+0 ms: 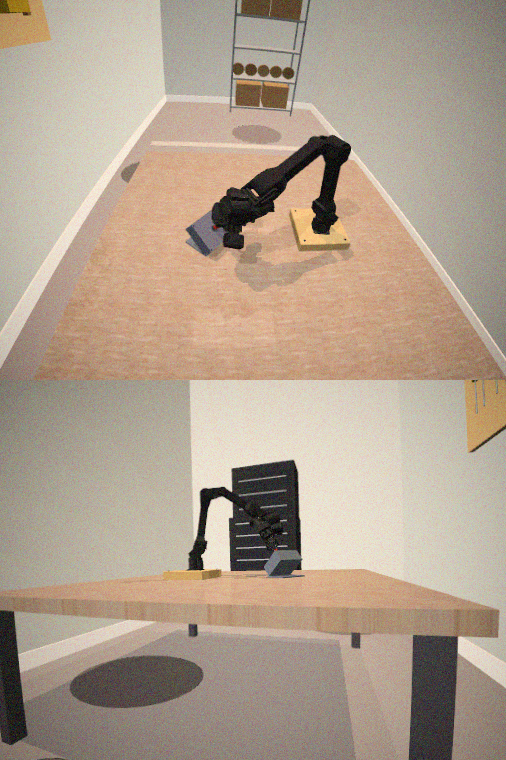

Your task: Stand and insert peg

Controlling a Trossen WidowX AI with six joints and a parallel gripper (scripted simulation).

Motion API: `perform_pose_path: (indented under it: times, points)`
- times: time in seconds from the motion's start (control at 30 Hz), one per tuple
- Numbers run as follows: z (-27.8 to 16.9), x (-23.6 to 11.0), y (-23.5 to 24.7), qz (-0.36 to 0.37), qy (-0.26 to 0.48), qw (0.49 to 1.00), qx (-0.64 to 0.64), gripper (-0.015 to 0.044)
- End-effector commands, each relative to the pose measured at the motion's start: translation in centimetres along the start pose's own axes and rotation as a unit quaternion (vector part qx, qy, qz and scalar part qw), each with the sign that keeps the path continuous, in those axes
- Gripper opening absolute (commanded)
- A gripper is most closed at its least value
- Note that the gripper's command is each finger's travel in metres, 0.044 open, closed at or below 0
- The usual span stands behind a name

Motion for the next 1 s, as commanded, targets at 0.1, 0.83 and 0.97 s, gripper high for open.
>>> perform_pose_path:
  times: [0.1, 0.83, 0.97]
  points:
    - [-0.1, 0.0, 0.1, 0.000, 0.000, 1.000, 0.001, 0.0000]
    - [-0.3, 0.8, 0.1, 0.000, 0.000, 1.000, 0.001, 0.0000]
    - [-0.3, 1.0, 0.1, 0.000, 0.000, 1.000, 0.001, 0.0000]
Point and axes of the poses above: the point midway between the two fingers, 35 mm back from their tips, its own x axis out along the fingers, its own y axis across the jaws, z = x × y, the point moved 8 cm from there along -x, back along the fingers, and after that the axes turned 9 degrees about -x, right-handed, at the moved point
